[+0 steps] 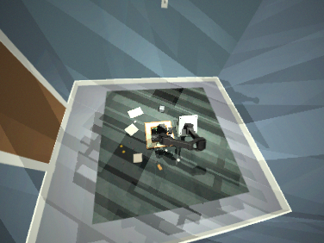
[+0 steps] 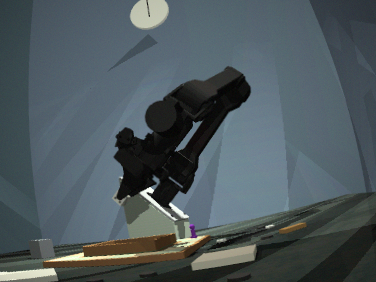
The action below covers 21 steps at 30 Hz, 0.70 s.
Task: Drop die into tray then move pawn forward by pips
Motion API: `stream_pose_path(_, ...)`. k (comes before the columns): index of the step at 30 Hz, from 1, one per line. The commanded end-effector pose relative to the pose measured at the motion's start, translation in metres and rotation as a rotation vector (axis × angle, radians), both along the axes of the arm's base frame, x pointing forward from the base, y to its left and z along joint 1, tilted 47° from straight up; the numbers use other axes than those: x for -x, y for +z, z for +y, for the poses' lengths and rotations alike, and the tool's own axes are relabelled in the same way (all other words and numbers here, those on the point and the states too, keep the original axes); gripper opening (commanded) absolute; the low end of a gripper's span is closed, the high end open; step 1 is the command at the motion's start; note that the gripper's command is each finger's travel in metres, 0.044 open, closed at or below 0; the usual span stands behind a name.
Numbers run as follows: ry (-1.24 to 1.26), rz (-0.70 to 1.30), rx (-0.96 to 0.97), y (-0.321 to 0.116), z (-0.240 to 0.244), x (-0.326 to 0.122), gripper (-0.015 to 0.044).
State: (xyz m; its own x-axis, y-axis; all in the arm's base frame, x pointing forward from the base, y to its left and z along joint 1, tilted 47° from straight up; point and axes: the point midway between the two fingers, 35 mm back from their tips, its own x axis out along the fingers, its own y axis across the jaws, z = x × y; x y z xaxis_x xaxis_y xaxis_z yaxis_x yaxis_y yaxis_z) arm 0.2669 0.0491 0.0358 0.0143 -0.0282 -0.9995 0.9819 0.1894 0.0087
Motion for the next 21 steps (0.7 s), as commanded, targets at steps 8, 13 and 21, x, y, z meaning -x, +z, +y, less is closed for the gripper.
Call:
stream_pose_path(8,0.006,-0.003,0.005,0.0037,-0.0010,-0.0015,0.0000)
stream_pose_path(13,0.000,0.000,0.001,0.0024,-0.0003,-0.0004,0.0000)
stream_pose_path(21,0.000,0.000,0.001,0.0024,-0.0003,-0.0004,0.0079)
